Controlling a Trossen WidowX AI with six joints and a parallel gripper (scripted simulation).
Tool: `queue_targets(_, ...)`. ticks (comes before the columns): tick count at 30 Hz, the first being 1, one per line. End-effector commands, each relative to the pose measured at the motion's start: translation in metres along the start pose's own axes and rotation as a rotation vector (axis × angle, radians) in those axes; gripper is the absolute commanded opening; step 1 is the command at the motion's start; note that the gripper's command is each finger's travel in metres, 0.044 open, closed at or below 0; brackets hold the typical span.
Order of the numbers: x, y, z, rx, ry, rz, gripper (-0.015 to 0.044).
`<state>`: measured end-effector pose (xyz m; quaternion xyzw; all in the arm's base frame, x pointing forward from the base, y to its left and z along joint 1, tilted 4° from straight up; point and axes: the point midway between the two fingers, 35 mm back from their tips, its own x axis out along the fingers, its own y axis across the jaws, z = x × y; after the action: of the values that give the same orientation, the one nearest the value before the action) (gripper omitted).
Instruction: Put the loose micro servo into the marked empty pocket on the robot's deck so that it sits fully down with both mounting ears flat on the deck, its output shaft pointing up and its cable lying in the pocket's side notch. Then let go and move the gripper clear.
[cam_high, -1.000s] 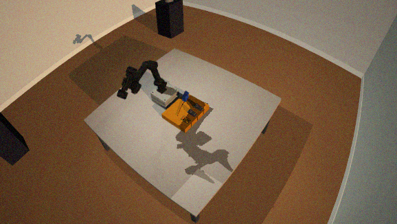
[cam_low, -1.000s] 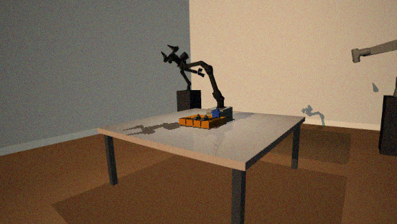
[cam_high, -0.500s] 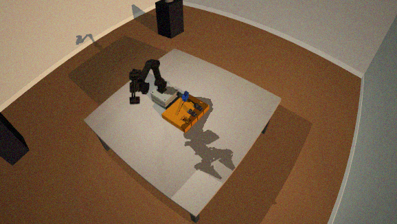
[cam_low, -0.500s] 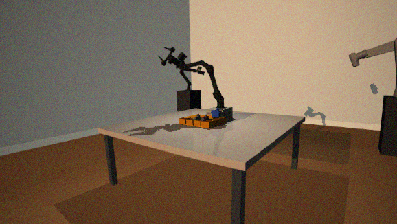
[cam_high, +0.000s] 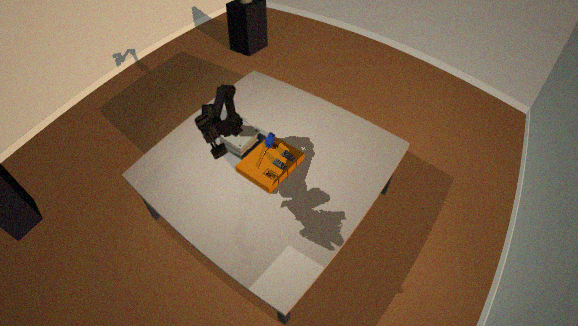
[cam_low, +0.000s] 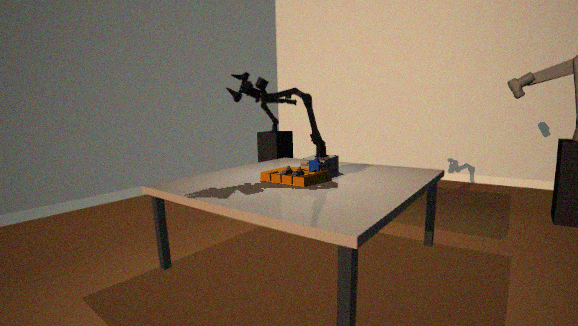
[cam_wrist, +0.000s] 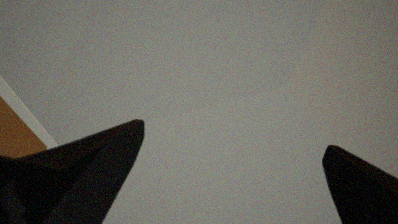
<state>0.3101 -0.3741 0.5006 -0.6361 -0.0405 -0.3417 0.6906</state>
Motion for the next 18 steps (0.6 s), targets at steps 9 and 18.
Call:
queue_targets(9, 0.003, 0.063, 0.04, 0.413, 0.039, 0.178, 0.044)
queue_targets(18, -0.004, 0.106, 0.074, 0.692, 0.095, 0.314, 0.044)
